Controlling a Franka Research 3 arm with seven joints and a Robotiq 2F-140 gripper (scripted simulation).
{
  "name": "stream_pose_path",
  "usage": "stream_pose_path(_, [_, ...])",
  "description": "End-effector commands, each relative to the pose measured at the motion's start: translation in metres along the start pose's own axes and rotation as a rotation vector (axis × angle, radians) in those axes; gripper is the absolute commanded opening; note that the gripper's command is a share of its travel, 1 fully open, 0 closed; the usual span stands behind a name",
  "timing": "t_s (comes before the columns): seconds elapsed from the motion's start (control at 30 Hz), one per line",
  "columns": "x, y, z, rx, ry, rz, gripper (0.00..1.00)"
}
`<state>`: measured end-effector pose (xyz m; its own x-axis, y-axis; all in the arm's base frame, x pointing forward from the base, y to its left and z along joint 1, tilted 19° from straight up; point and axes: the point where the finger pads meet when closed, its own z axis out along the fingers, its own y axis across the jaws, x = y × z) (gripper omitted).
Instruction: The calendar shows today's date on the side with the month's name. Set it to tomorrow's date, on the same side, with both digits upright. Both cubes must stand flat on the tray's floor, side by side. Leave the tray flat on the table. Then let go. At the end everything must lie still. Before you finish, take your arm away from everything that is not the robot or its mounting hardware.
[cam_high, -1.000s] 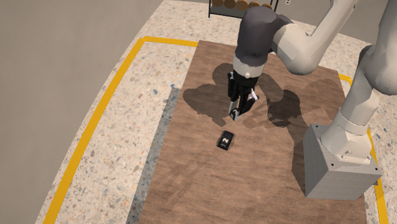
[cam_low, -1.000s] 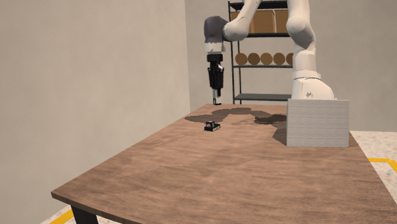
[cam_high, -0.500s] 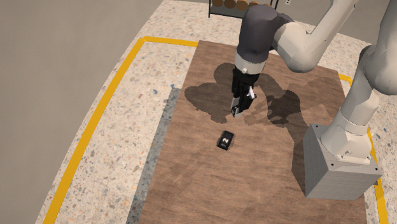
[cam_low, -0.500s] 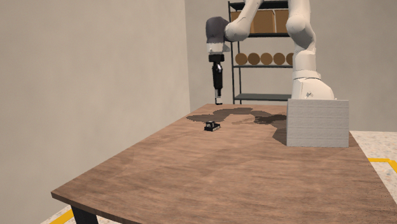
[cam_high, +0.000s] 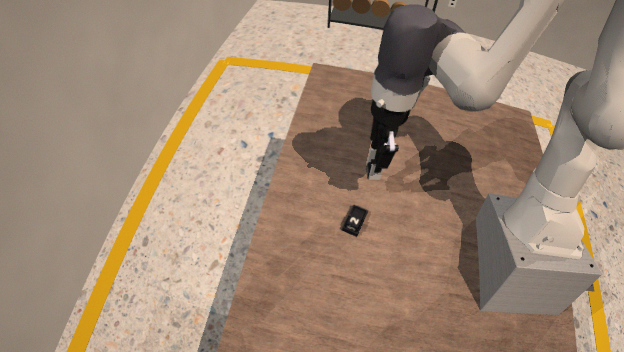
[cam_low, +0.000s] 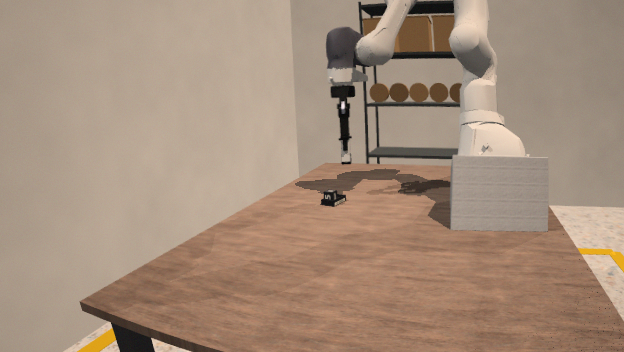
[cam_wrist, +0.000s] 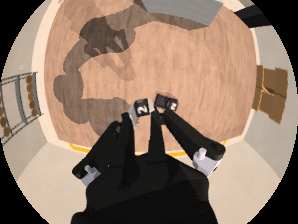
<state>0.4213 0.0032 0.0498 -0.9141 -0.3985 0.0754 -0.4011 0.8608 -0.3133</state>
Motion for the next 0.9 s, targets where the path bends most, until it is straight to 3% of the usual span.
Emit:
stream_pose_path(0.0, [0.002, -0.004, 0.000, 0.013, -0.006, 0.172, 0.16])
stream_pose_path(0.57, [0.011, -0.018, 0.001, 0.012, -0.009, 0.462, 0.16])
stream_pose_path(0.87, [0.011, -0.019, 0.002, 0.011, -0.009, 0.484, 0.16])
